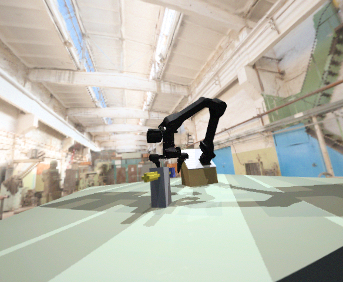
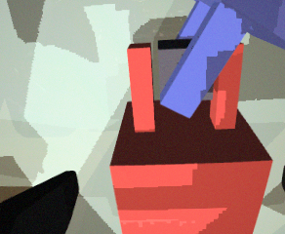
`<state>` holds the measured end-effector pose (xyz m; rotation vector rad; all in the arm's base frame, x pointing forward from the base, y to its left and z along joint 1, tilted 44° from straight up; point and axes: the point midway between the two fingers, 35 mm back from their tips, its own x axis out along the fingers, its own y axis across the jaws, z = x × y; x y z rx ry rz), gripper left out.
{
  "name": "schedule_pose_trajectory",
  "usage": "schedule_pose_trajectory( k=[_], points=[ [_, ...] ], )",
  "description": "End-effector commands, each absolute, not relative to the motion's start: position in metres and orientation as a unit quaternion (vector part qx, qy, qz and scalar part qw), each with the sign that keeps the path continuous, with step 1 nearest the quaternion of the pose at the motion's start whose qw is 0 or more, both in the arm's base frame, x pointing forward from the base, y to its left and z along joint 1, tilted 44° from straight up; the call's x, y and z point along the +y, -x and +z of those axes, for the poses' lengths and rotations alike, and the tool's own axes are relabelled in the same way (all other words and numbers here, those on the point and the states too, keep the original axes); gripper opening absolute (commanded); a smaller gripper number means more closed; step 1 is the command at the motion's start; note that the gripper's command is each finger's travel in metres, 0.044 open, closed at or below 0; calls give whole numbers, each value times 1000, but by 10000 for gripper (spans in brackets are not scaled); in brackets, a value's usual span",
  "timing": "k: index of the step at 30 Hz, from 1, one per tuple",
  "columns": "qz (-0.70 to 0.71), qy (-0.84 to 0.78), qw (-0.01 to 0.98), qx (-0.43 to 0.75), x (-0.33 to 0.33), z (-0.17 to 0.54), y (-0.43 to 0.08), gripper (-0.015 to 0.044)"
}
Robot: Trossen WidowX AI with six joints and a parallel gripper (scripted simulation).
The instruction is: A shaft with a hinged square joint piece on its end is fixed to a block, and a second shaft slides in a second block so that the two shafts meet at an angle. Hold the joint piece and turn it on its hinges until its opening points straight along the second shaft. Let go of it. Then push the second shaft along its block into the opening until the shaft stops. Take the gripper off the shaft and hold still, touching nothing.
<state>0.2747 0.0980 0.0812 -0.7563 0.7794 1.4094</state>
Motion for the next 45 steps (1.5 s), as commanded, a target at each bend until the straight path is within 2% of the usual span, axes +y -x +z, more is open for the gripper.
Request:
schedule_pose_trajectory(
  k=[1, 24, 45],
  points=[
    [612, 335, 627, 345, 97, 82, -275, 440],
    [476, 60, 699, 530, 43, 127, -280, 440],
    [319, -195, 682, 629, -1, 172, -274, 440]
  ],
)
